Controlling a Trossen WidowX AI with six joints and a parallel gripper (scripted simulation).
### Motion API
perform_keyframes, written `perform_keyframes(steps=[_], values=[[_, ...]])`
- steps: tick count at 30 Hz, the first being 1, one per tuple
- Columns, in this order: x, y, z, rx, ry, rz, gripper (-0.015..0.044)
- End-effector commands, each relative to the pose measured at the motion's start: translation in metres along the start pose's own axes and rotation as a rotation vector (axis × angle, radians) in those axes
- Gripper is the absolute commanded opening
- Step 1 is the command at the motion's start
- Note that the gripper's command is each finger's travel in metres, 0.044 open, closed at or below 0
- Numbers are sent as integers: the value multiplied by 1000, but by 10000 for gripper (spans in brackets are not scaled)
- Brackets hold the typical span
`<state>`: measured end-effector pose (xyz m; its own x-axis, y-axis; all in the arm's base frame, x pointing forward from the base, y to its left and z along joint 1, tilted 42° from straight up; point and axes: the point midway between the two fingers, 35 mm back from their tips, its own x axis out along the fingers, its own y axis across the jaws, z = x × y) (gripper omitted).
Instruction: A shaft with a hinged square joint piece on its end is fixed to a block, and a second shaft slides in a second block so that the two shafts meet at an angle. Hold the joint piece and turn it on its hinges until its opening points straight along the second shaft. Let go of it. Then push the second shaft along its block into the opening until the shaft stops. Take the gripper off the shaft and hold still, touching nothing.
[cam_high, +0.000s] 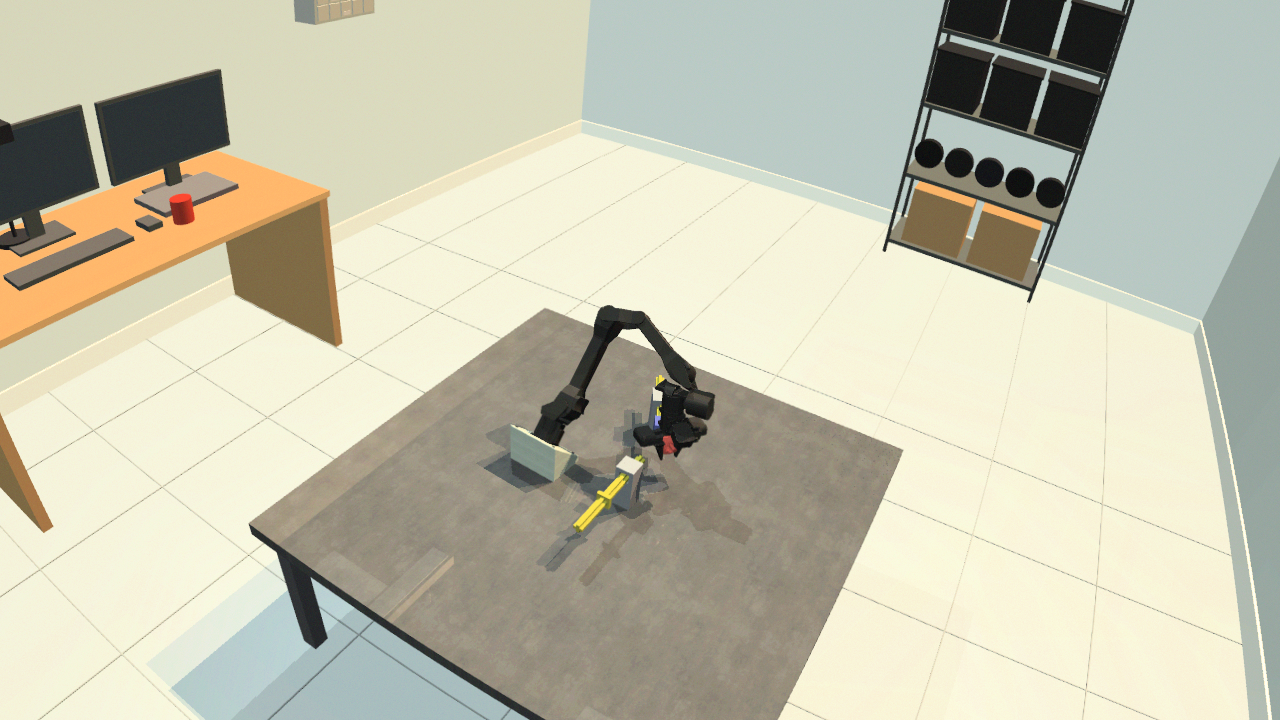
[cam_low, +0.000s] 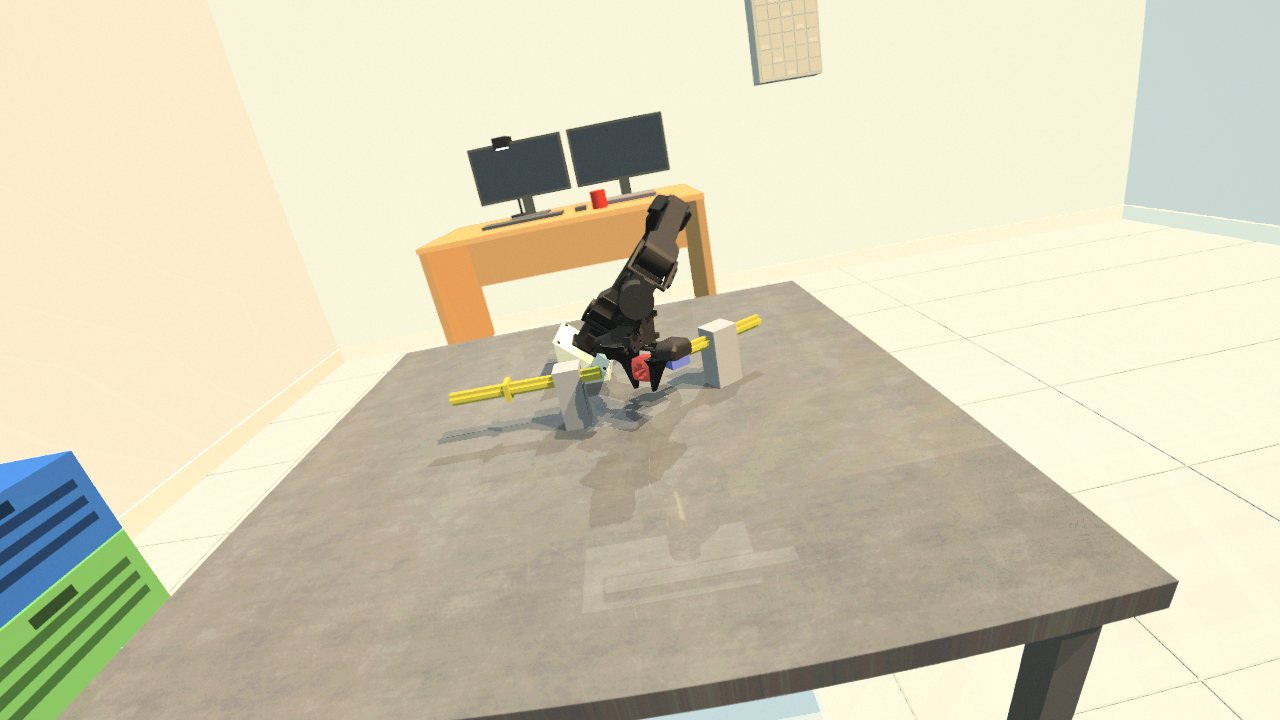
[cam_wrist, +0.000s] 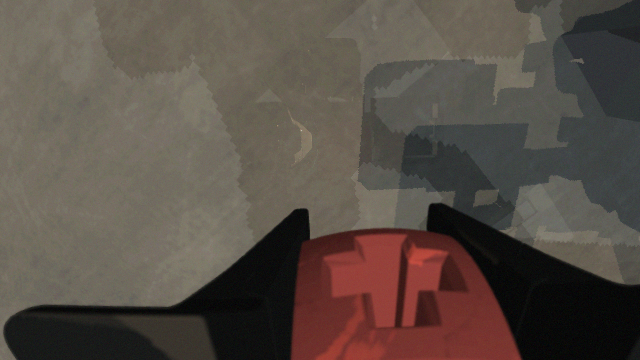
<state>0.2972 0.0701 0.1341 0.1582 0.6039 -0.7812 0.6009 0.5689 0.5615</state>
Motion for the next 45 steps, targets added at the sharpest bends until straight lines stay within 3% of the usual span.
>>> perform_keyframes(steps=[1,45], values=[[0,-3,0,59,8,-6,0],[4,-36,-16,838,107,-59,0]])
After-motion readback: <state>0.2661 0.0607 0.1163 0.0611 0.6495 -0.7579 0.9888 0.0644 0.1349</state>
